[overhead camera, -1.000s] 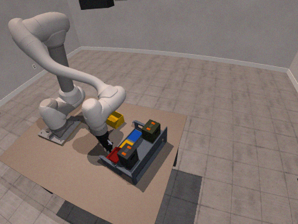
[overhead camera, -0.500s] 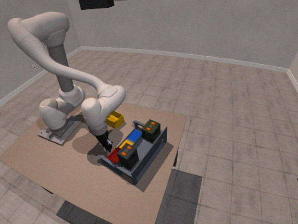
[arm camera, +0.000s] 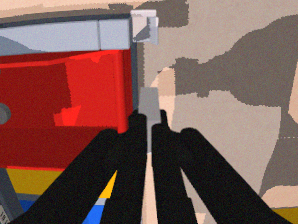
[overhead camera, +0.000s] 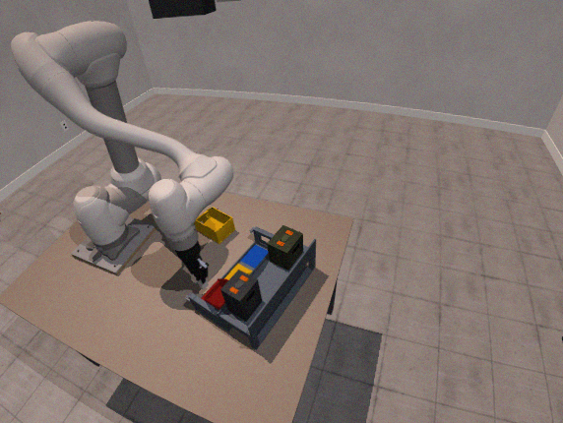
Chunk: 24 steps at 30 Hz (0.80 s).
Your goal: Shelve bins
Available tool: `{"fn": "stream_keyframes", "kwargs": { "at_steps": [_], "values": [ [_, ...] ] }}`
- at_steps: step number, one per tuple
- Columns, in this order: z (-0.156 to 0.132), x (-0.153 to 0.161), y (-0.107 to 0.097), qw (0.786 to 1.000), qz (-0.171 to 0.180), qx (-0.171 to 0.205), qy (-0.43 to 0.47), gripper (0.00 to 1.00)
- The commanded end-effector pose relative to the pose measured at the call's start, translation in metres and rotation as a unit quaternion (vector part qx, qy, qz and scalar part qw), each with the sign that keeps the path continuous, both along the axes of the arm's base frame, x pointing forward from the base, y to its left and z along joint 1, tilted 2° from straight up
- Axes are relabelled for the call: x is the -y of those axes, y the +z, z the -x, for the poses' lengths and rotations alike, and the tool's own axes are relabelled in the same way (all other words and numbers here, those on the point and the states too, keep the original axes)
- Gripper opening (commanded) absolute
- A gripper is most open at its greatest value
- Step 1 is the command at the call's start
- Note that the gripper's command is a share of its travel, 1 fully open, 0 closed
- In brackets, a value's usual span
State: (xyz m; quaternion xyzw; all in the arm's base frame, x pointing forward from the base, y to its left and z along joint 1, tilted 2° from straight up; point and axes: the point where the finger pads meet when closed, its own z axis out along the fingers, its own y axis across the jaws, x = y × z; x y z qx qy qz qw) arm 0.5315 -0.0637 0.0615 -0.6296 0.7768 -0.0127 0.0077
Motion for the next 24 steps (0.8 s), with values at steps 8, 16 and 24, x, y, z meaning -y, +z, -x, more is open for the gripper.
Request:
{"fn": "stream_keyframes", "kwargs": {
  "at_steps": [8,16,24],
  "values": [
    [0.003,-0.001,0.003,1.0,0.0,0.0,0.0,0.1],
    [0.003,-0.001,0.006,1.0,0.0,0.0,0.0,0.1],
    [0.004,-0.001,0.026,1.0,0.0,0.0,0.0,0.1]
  ]
}}
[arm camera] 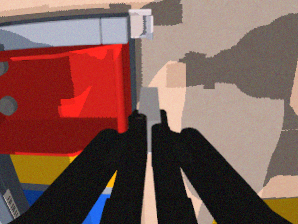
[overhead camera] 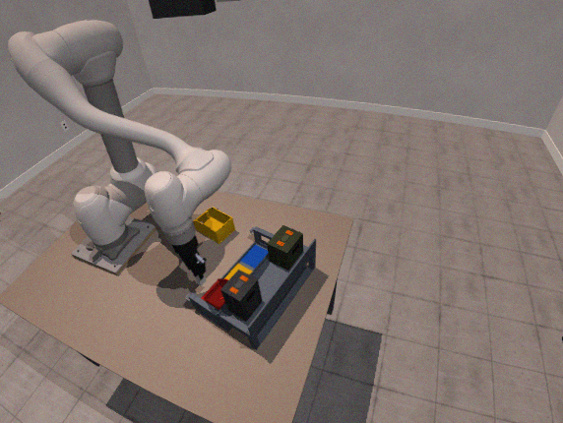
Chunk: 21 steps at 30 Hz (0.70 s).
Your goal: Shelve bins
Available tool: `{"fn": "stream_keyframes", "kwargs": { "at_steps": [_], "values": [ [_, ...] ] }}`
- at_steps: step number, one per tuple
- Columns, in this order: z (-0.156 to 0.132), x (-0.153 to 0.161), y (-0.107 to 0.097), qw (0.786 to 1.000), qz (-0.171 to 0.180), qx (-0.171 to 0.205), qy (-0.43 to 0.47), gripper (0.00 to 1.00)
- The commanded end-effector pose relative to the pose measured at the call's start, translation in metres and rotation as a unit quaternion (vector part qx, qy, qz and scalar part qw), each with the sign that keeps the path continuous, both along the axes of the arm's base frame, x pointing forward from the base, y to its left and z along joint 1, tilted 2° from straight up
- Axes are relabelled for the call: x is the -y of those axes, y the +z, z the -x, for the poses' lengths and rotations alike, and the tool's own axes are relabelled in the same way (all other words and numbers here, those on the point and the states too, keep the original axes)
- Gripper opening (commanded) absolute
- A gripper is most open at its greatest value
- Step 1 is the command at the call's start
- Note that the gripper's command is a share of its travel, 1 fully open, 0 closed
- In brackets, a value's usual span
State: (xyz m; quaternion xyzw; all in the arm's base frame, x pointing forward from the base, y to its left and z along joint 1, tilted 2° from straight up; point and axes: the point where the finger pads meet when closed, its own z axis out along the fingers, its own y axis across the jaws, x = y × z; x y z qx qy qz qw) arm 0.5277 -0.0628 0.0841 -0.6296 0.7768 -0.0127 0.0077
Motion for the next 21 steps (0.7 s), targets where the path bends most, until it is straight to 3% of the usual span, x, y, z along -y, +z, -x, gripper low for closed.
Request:
{"fn": "stream_keyframes", "kwargs": {
  "at_steps": [1,13,21],
  "values": [
    [0.0,0.0,0.007,1.0,0.0,0.0,0.0,0.1],
    [0.001,0.0,0.037,1.0,0.0,0.0,0.0,0.1],
    [0.001,0.0,0.041,1.0,0.0,0.0,0.0,0.1]
  ]
}}
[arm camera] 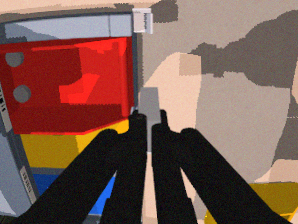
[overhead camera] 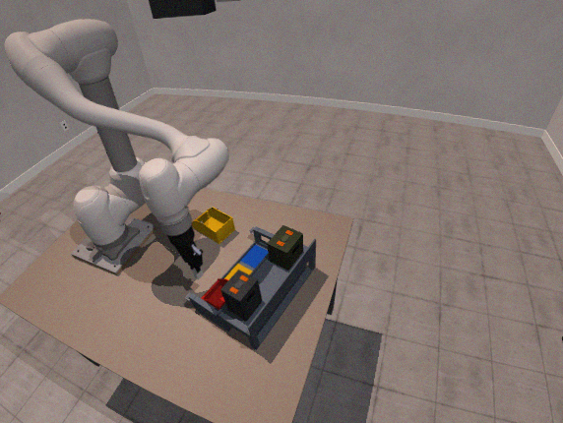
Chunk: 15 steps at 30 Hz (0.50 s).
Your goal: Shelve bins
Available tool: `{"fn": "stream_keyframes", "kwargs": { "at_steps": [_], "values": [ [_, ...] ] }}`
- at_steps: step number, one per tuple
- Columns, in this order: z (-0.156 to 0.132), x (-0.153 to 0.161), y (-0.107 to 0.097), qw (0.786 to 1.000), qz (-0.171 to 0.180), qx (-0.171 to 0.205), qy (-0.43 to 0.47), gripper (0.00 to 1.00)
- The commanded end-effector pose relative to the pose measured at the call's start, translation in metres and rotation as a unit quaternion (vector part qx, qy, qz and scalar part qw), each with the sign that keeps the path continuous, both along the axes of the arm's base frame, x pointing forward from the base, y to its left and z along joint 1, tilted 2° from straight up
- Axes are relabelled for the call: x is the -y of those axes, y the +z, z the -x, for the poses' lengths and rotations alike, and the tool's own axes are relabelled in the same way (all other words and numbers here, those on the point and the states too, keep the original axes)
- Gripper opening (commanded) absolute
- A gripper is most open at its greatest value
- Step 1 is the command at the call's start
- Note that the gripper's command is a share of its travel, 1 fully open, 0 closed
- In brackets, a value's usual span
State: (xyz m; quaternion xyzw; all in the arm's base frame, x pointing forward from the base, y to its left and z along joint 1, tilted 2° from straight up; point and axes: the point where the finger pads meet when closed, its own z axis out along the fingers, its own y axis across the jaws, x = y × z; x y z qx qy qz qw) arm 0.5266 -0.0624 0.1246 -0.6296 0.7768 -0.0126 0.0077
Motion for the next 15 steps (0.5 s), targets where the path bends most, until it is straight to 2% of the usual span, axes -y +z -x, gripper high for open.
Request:
{"fn": "stream_keyframes", "kwargs": {
  "at_steps": [1,12,15],
  "values": [
    [0.0,0.0,0.0,1.0,0.0,0.0,0.0,0.1],
    [0.0,-0.002,0.0,1.0,0.0,0.0,0.004,0.1],
    [0.0,-0.025,0.003,0.999,0.001,-0.001,0.049,0.1]
  ]
}}
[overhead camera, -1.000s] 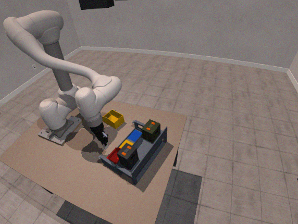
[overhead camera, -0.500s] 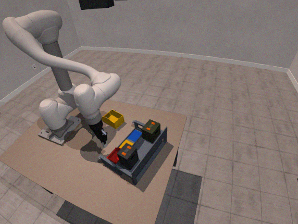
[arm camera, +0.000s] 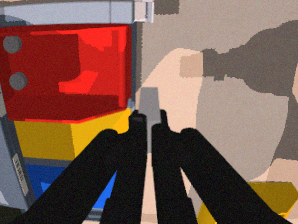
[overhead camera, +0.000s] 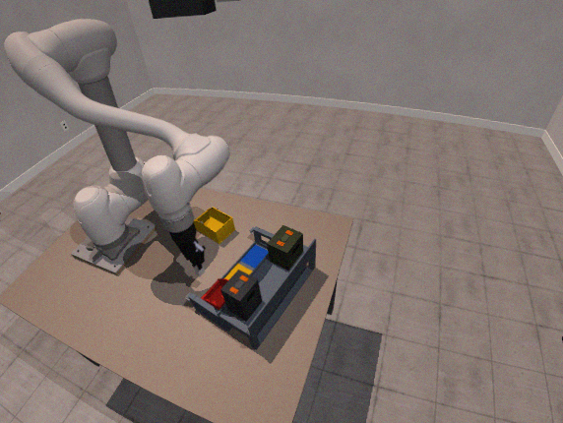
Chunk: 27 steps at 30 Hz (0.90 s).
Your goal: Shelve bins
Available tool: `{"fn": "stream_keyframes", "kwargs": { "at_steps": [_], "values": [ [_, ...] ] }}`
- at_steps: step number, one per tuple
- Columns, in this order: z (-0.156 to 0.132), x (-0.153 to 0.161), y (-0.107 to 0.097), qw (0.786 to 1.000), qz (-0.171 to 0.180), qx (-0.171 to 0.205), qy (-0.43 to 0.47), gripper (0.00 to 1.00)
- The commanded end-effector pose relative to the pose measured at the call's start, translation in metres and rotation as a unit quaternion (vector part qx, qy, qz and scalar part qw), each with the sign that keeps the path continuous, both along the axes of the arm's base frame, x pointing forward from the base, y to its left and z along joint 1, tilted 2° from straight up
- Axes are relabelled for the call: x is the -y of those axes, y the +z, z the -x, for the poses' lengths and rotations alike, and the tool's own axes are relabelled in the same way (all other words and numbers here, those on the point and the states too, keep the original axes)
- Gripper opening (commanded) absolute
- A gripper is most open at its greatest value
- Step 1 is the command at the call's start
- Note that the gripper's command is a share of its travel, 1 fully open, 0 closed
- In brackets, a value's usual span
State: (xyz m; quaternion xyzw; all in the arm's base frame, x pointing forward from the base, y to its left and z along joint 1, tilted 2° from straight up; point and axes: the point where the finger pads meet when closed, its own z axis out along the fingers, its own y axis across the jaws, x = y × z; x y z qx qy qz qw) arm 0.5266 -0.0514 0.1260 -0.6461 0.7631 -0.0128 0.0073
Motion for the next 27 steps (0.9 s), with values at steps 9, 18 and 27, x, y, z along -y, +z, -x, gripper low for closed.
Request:
{"fn": "stream_keyframes", "kwargs": {
  "at_steps": [9,18,27],
  "values": [
    [0.013,-0.115,0.015,0.973,0.006,-0.003,0.231,0.1],
    [0.048,-0.214,0.029,0.9,0.011,-0.005,0.435,0.1],
    [0.094,-0.292,0.04,0.803,0.016,-0.006,0.596,0.1]
  ]
}}
